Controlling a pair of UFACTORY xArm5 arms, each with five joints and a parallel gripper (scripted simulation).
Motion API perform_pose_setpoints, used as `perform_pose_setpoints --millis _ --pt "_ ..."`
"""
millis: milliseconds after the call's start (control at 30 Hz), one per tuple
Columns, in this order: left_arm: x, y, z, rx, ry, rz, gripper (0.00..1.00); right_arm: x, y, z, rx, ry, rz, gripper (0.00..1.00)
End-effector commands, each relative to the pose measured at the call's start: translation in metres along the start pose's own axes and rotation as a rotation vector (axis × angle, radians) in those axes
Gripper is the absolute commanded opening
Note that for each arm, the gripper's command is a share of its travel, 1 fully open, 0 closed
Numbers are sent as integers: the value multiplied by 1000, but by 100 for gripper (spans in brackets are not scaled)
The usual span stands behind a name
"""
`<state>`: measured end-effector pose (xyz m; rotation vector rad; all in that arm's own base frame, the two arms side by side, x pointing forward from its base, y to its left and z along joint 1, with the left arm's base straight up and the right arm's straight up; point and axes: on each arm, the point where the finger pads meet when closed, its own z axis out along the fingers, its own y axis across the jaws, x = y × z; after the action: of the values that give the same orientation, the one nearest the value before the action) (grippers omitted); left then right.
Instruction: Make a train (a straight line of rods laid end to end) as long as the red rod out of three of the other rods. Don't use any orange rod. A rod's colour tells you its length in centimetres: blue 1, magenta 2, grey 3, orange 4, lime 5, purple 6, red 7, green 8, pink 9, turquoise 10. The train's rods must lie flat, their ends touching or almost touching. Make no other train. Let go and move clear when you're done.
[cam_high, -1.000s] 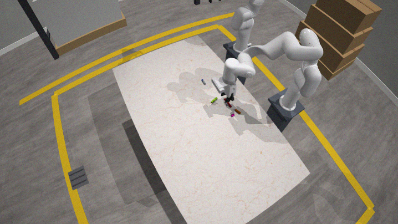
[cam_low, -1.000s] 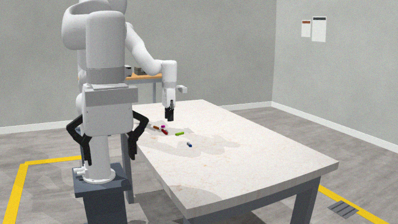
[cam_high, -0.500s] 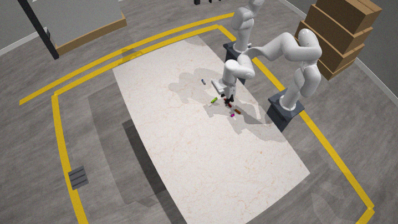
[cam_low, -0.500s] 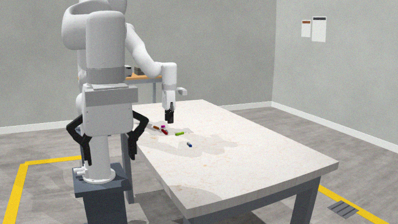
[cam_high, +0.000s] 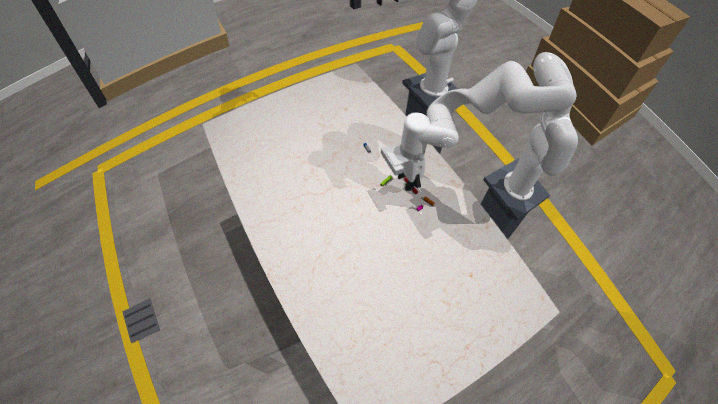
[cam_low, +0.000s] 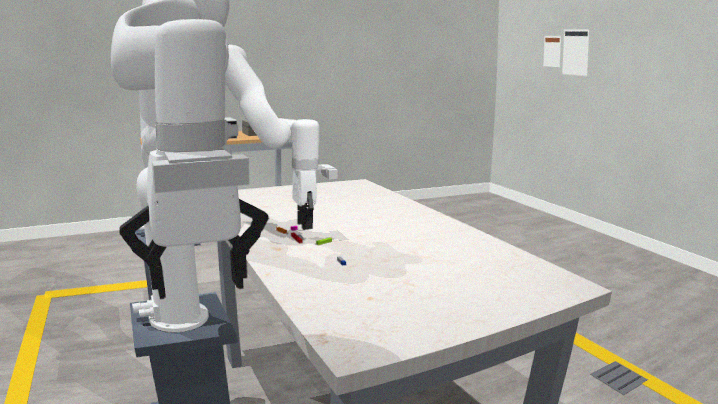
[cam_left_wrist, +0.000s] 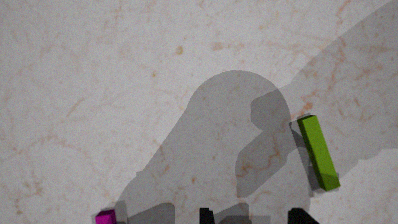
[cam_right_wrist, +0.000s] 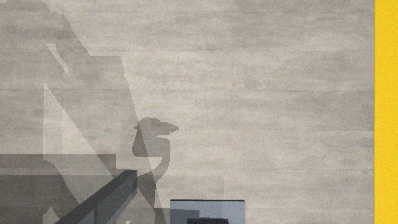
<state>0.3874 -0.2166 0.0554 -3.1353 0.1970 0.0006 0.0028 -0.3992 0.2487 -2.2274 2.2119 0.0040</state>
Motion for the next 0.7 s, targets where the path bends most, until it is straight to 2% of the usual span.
perform_pose_setpoints --millis 0,667 --pt "1 0 7 -1 4 0 48 1 0 -1 0 4 0 100" --pt "1 0 18 -1 4 0 48 1 0 -1 0 4 0 100"
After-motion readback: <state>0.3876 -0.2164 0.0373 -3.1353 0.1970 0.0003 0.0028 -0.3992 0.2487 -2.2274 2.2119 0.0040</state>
